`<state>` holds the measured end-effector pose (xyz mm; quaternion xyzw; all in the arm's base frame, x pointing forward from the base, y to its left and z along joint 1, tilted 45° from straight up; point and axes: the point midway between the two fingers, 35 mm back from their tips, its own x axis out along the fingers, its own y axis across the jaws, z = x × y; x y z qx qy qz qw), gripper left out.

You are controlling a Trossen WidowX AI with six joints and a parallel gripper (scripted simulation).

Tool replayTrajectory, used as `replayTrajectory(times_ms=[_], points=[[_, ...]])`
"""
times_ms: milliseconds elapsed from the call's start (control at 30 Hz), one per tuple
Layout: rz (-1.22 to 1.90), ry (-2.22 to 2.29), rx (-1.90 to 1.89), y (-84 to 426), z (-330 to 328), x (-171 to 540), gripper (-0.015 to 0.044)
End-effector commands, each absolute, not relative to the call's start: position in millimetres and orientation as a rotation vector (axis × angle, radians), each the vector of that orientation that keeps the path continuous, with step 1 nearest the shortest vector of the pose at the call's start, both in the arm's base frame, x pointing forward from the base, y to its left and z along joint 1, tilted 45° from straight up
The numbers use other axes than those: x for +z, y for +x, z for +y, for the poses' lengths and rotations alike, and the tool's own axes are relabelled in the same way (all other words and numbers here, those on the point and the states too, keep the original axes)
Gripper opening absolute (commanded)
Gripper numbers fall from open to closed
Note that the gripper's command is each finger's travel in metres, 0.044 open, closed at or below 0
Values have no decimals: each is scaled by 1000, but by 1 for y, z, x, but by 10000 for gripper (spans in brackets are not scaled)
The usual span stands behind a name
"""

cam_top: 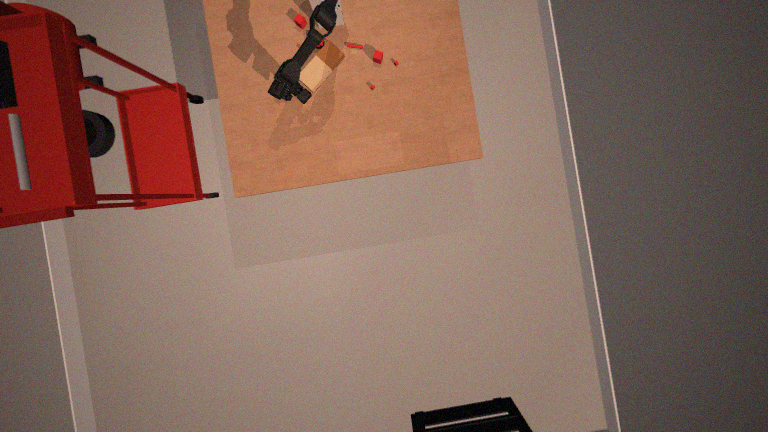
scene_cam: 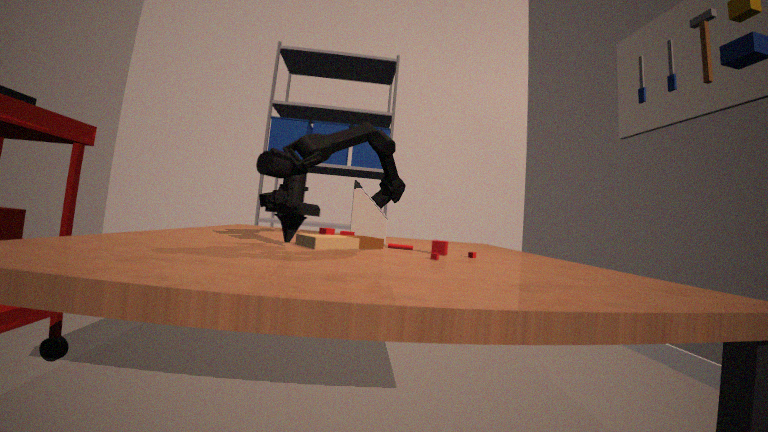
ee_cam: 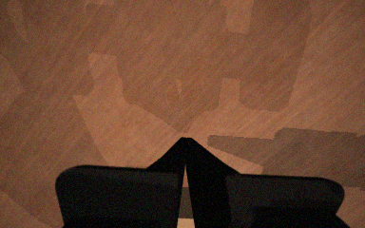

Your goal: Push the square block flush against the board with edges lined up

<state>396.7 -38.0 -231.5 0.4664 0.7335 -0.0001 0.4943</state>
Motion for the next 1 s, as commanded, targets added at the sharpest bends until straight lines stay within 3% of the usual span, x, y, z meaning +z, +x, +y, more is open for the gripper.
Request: replayTrajectory(times_ms=[0, 567, 967], points=[[1794, 1132, -6, 395, -39, -240, 0], [1793, 1132, -6, 396, -40, -242, 0], [1778, 1123, 20, 409, -78, -201, 0]])
